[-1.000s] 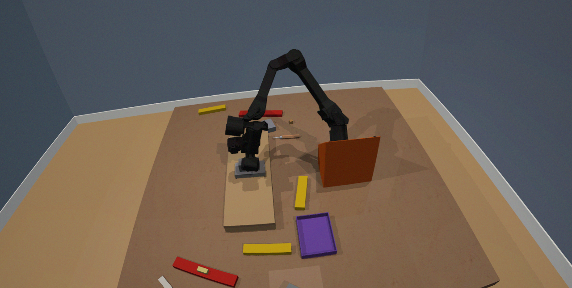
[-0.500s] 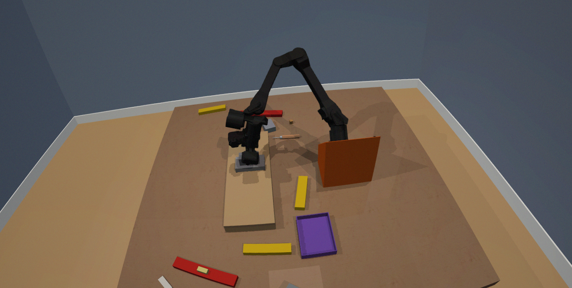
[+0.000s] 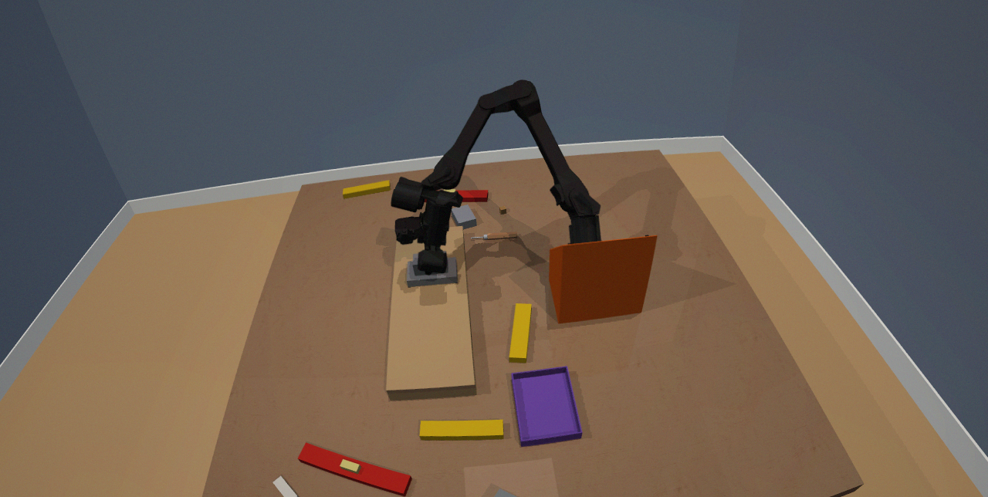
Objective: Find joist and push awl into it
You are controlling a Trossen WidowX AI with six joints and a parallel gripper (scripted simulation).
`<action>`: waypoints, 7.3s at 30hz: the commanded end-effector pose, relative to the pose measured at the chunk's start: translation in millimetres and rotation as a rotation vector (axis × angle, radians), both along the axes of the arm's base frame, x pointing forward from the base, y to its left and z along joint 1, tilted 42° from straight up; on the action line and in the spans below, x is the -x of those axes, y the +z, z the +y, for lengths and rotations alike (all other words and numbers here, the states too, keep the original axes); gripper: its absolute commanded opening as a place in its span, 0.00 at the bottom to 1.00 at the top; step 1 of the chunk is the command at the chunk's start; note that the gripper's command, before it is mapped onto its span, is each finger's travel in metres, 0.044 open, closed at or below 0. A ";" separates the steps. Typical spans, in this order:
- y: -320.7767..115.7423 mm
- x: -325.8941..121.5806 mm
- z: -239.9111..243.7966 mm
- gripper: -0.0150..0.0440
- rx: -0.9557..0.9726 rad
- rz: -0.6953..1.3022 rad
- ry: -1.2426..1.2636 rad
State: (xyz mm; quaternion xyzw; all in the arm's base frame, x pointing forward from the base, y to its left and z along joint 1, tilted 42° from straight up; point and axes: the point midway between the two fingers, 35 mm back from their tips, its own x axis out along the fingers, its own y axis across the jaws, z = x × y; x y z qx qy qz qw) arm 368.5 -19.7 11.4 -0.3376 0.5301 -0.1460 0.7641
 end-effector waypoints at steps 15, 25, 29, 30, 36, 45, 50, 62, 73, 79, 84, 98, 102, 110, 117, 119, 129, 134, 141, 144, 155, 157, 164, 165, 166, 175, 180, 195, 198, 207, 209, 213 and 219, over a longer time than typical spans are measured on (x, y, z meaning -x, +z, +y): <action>28.5 -5.6 -31.5 0.25 0.003 0.000 -0.002; 44.6 -8.9 -48.7 0.25 0.004 0.000 -0.002; 51.1 -10.2 -55.6 0.25 0.004 0.000 -0.002; 52.7 -10.5 -57.3 0.25 0.004 0.000 -0.002; 62.4 -12.5 -67.6 0.25 0.005 -0.001 -0.002; 76.9 -15.4 -83.0 0.25 0.006 -0.001 -0.002; 85.1 -17.0 -91.6 0.25 0.007 -0.002 -0.002; 85.4 -17.2 -86.5 0.25 0.004 -0.002 -0.001; 139.4 -10.7 -41.1 0.25 0.000 0.000 -0.003; 159.7 -4.0 -26.0 0.25 0.003 -0.001 -0.002; 146.2 -9.4 -7.1 0.25 -0.008 0.033 0.050; 67.7 -12.1 101.7 0.25 -0.047 0.229 0.336; 44.8 -4.3 131.7 0.25 -0.051 0.287 0.414; -0.9 21.6 187.1 0.25 -0.049 0.407 0.566; -40.3 54.4 228.5 0.25 -0.036 0.513 0.691; -51.4 65.2 238.8 0.25 -0.031 0.544 0.726; -105.3 127.0 278.7 0.25 0.011 0.699 0.889; -131.2 161.2 290.7 0.25 0.041 0.777 0.965; -165.6 210.7 298.0 0.25 0.093 0.885 1.062; -179.7 231.9 297.7 0.25 0.118 0.931 1.101; -210.7 276.0 288.7 0.25 0.182 1.029 1.178; -213.6 275.3 286.7 0.25 0.182 1.029 1.178; -227.8 272.0 276.6 0.25 0.182 1.029 1.178; -229.8 271.5 275.1 0.25 0.182 1.029 1.178; -231.7 271.1 273.6 0.25 0.182 1.029 1.178; -249.0 267.7 259.3 0.25 0.183 1.029 1.177; -258.0 266.2 251.0 0.25 0.183 1.029 1.177; -276.5 263.5 233.3 0.25 0.184 1.029 1.176; -280.2 262.9 229.9 0.25 0.184 1.029 1.176; -282.9 263.1 226.6 0.43 0.182 1.032 1.170; -282.9 263.1 226.6 0.52 0.182 1.032 1.170; -282.9 263.1 226.6 0.70 0.182 1.032 1.170; -264.6 265.0 245.8 0.97 0.181 1.032 1.171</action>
